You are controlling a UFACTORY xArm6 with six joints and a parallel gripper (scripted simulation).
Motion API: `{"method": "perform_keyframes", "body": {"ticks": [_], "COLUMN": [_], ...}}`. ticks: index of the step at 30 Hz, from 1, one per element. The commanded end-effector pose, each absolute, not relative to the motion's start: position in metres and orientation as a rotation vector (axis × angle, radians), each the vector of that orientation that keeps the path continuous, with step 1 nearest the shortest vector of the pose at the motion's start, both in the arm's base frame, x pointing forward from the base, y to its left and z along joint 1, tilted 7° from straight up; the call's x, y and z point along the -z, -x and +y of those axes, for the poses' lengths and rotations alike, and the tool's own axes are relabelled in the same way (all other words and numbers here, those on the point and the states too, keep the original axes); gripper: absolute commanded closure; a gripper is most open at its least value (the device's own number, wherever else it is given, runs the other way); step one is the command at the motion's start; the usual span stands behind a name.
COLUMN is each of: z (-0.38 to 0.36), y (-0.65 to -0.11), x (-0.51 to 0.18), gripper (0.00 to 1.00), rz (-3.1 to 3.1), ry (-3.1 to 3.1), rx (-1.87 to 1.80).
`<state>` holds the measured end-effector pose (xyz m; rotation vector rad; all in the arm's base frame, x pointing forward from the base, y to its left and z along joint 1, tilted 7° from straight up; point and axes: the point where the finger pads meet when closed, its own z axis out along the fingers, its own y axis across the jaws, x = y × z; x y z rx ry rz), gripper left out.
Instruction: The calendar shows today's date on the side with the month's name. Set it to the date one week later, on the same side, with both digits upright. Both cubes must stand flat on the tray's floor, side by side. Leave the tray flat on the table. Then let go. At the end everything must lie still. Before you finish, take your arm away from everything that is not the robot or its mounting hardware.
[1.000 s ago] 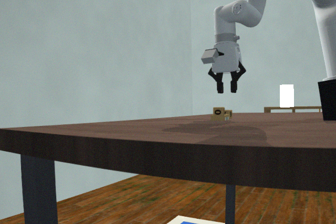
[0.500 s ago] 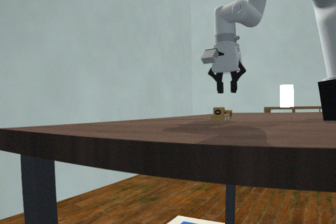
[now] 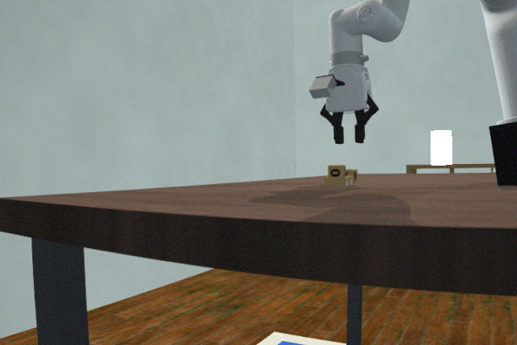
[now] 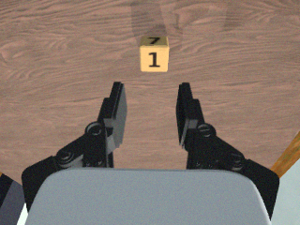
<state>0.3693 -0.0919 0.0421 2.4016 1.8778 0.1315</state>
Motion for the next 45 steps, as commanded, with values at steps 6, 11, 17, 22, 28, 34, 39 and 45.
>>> {"method": "perform_keyframes", "body": {"ticks": [6,11,17,22,28,34,39,45], "z": [-0.092,-0.092,-0.092,-0.092,-0.092,-0.092,-0.092,-0.092], "y": [-0.371,-0.371,-0.373,-0.374,-0.374,-0.376,-0.376,-0.377], "x": [-0.039,-0.036,-0.028,-0.021,-0.014,-0.005,0.001,0.004], "gripper": [0.53,0.53,0.53,0.53,0.53,0.53,0.53,0.53], "rz": [1.875,1.875,1.875,1.875,1.875,1.875,1.875,1.875], "ry": [-2.4,-2.4,-2.4,-2.4,-2.4,-2.4,-2.4,-2.4], "rx": [-0.133,-0.133,-0.133,-0.133,-0.133,-0.133,-0.133,-0.133]}}
